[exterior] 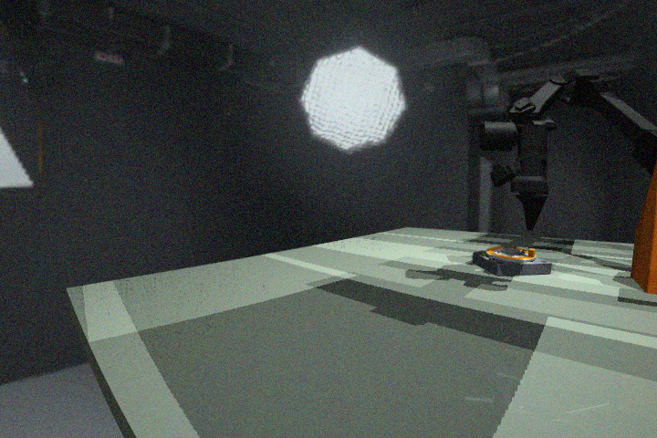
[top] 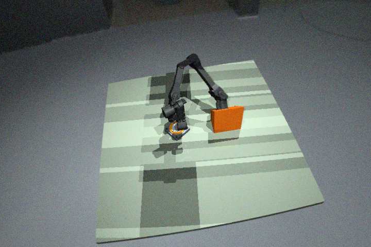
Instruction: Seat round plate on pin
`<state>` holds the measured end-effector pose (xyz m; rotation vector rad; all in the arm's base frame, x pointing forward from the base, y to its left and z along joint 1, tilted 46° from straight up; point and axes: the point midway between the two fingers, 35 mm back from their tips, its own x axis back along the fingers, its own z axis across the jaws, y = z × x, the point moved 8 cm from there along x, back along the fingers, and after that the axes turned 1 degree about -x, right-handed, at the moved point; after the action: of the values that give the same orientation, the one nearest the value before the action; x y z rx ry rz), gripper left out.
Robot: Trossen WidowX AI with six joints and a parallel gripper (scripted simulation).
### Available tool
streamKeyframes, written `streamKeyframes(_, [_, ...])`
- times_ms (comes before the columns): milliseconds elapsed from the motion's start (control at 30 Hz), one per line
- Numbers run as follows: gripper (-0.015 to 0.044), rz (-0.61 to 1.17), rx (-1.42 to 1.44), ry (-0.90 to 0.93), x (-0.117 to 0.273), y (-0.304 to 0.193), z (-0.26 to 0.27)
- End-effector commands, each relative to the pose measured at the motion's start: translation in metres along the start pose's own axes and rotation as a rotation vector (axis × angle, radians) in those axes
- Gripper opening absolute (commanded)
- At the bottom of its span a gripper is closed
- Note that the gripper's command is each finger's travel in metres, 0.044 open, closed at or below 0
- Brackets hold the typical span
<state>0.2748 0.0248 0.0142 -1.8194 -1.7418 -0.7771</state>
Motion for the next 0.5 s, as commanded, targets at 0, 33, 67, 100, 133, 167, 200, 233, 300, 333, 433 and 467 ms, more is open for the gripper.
streamKeyframes(0, [0.0000, 0.003, 0.017, -0.011, -0.004, -0.003, 0.000])
streamKeyframes(33, [0.0000, 0.003, 0.017, -0.011, -0.008, -0.002, 0.001])
streamKeyframes(67, [0.0000, 0.003, 0.017, -0.011, -0.012, -0.002, 0.001])
streamKeyframes(100, [0.0000, 0.003, 0.017, -0.011, -0.017, -0.002, 0.001])
streamKeyframes(133, [0.0000, 0.003, 0.017, -0.011, -0.022, -0.002, 0.001])
streamKeyframes(167, [0.0000, 0.003, 0.017, -0.011, -0.027, -0.002, 0.000])
streamKeyframes(200, [0.0000, 0.003, 0.017, -0.011, -0.032, -0.002, 0.000])
streamKeyframes(233, [0.0000, 0.003, 0.017, -0.012, -0.037, -0.002, 0.000])
streamKeyframes(300, [0.0000, 0.004, 0.017, -0.013, -0.046, -0.003, 0.000])
streamKeyframes(333, [0.0000, 0.004, 0.017, -0.014, -0.048, -0.003, 0.000])
streamKeyframes(433, [0.0000, 0.004, 0.017, -0.014, -0.049, -0.003, 0.000])
streamKeyframes(467, [0.0000, 0.004, 0.017, -0.014, -0.049, -0.003, 0.000])
